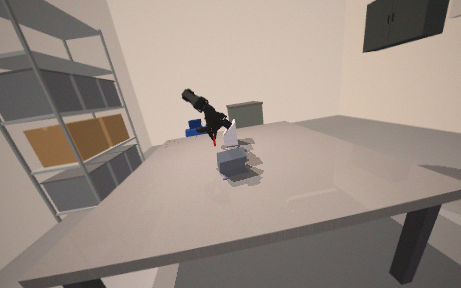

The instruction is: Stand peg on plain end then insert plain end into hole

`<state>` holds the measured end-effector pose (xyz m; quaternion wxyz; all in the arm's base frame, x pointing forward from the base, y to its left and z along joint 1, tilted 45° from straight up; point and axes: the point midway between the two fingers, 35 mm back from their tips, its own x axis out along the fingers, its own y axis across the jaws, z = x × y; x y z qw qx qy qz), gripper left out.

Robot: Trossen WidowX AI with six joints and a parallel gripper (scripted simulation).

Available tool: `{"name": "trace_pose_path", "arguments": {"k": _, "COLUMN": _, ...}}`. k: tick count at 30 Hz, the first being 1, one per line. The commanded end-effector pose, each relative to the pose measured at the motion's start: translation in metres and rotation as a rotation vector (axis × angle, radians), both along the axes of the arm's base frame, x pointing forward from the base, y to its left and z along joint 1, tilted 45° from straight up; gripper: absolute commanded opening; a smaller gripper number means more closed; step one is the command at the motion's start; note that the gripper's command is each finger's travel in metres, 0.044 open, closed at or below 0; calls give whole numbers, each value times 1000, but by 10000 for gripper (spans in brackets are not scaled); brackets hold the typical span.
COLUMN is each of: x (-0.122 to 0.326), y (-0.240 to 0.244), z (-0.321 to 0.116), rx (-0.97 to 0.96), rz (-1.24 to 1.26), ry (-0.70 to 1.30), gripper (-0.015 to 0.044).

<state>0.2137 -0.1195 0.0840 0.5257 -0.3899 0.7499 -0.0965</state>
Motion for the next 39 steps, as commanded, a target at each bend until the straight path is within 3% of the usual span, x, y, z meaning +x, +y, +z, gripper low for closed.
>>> {"name": "trace_pose_path", "arguments": {"k": 1, "x": 2, "y": 10, "z": 10, "rx": 0, "rz": -2, "ry": -4, "gripper": 0}}
{"name": "trace_pose_path", "arguments": {"k": 39, "x": 30, "y": 18, "z": -18, "rx": 69, "rz": -59, "ry": -306, "gripper": 0}}
